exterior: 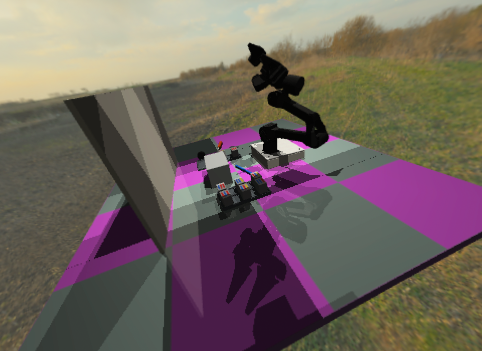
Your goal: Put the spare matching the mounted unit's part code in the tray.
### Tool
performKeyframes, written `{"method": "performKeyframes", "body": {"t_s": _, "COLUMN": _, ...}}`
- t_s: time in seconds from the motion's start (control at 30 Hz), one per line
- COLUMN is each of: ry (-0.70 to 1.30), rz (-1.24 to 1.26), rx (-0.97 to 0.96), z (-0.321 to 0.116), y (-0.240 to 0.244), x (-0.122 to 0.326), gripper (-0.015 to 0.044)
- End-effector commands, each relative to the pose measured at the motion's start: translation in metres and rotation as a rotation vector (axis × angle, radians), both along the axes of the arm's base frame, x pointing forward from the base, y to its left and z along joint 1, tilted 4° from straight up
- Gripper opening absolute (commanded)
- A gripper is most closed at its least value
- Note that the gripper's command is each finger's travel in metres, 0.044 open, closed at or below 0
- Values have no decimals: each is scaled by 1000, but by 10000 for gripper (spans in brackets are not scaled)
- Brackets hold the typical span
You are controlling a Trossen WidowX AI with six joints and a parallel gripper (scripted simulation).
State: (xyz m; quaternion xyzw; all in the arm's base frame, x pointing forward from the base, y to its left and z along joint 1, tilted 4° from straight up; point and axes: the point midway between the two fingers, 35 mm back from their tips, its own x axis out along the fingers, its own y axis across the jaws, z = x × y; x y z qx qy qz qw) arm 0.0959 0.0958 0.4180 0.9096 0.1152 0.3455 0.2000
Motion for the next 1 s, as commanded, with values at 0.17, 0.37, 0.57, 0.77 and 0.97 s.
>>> {"method": "performKeyframes", "body": {"t_s": 0.17, "ry": 0, "rz": 0, "rx": 0, "z": 0, "y": 0, "x": 0, "gripper": 440}}
{"method": "performKeyframes", "body": {"t_s": 0.37, "ry": 37, "rz": 155, "rx": 357, "z": 34, "y": -47, "x": 6, "gripper": 440}}
{"method": "performKeyframes", "body": {"t_s": 0.57, "ry": 176, "rz": 371, "rx": 747, "z": 55, "y": -98, "x": 33, "gripper": 440}}
{"method": "performKeyframes", "body": {"t_s": 0.77, "ry": 284, "rz": 536, "rx": 1180, "z": 71, "y": -149, "x": 70, "gripper": 440}}
{"method": "performKeyframes", "body": {"t_s": 0.97, "ry": 412, "rz": 666, "rx": 1732, "z": 61, "y": -202, "x": 133, "gripper": 440}}
